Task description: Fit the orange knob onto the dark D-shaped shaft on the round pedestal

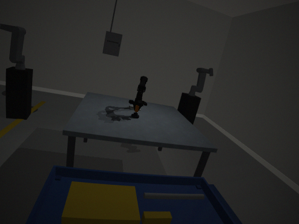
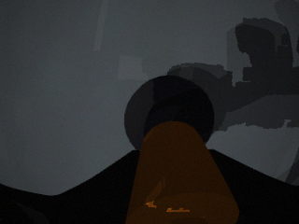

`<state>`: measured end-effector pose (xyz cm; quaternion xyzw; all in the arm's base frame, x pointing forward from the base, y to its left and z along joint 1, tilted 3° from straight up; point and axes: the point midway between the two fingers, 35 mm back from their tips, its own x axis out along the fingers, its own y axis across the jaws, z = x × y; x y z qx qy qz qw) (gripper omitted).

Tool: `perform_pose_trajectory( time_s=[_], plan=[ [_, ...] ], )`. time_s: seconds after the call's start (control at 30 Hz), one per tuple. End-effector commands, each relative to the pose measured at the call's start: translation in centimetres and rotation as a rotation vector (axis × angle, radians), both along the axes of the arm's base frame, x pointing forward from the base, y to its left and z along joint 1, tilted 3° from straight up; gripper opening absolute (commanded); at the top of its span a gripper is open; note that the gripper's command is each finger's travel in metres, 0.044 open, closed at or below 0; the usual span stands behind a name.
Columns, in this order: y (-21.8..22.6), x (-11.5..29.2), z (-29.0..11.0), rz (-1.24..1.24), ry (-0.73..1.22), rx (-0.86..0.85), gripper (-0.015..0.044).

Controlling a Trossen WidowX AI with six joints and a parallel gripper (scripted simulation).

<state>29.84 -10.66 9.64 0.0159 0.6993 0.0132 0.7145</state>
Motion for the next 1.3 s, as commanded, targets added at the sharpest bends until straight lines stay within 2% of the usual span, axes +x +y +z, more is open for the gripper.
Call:
perform_pose_trajectory(
  time_s=[0.0, 0.13, 0.87, 1.1, 1.27],
  plan=[
    [-0.06, 0.1, 0.24, 0.072, -0.007, -0.004, 0.0],
    [-0.15, 0.36, 0.09, 0.196, -0.012, -0.007, 0.0],
    [-0.19, 0.45, 0.24, 0.196, -0.012, -0.007, 0.0],
    [-0.09, 0.19, 0.11, 0.394, -0.02, -0.012, 0.0],
    [-0.06, 0.11, -0.08, 0.405, -0.02, -0.012, 0.0]
  ],
)
